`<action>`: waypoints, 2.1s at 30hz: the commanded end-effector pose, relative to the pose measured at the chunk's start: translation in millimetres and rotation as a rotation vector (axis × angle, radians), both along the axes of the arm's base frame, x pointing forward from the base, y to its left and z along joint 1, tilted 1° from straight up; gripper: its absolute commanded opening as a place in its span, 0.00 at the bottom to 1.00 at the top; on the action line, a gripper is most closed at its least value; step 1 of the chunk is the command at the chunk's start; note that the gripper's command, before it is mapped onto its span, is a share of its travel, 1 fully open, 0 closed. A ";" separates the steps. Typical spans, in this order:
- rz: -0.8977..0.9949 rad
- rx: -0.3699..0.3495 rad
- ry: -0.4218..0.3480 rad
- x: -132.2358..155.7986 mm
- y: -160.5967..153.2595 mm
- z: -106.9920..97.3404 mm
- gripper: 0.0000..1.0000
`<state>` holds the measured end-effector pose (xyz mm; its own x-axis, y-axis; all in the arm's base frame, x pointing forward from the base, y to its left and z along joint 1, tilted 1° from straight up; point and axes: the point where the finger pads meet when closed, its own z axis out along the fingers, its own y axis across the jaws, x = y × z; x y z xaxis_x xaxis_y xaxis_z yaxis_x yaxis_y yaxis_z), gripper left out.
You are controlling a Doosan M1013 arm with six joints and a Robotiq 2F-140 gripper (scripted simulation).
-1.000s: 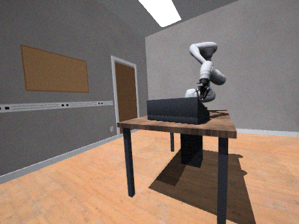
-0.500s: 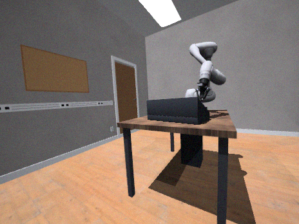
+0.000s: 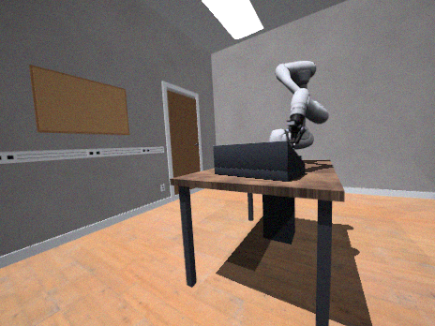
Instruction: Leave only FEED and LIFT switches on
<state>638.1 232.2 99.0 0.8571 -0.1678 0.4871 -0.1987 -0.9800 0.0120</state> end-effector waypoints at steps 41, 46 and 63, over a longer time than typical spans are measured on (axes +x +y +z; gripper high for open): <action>-0.001 0.002 0.000 -54.8 13.7 80.3 0.10; -0.001 0.002 0.001 -59.9 14.4 87.9 0.10; -0.002 0.003 0.001 -59.6 14.3 86.7 1.00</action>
